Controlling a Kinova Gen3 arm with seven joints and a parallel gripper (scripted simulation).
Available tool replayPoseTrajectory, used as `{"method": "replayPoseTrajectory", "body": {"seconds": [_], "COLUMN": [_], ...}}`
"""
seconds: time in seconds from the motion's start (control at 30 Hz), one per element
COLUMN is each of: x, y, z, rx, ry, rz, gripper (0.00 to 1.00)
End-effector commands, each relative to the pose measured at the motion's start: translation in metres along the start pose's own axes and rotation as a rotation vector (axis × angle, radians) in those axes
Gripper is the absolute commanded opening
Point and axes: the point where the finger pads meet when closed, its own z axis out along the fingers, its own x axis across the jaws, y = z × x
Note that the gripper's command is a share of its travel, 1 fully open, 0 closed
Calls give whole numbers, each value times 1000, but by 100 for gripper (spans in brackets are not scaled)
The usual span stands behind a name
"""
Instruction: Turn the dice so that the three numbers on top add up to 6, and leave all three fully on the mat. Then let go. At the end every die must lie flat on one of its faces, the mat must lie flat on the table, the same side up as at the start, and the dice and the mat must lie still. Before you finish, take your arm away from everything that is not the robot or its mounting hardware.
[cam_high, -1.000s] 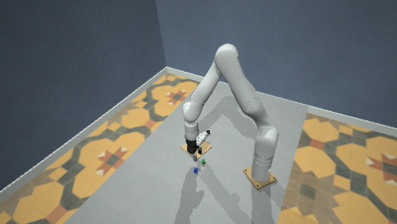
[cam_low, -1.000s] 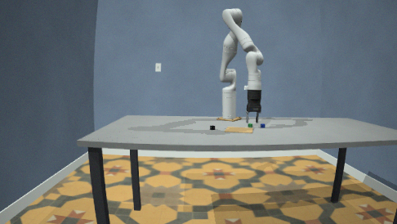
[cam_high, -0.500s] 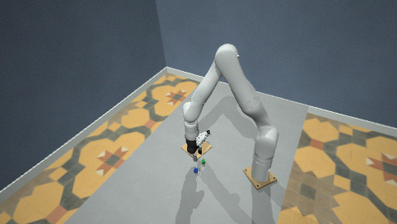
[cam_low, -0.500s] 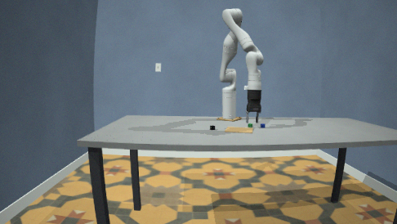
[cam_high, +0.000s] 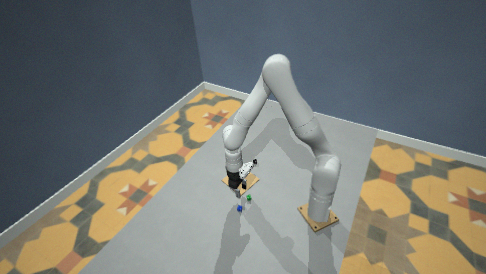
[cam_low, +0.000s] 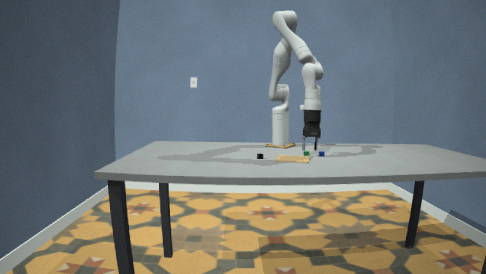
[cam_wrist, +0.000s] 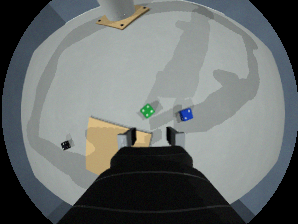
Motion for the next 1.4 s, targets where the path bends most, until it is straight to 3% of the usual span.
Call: {"method": "replayPoseTrajectory", "body": {"seconds": [0.0,0.4,1.37], "x": [10,65,68], "y": [1,8,8], "z": [0,0,0], "rx": [-2,-2,-2], "ry": [1,1,1], "rz": [-7,-7,-7], "gripper": [100,100,100]}}
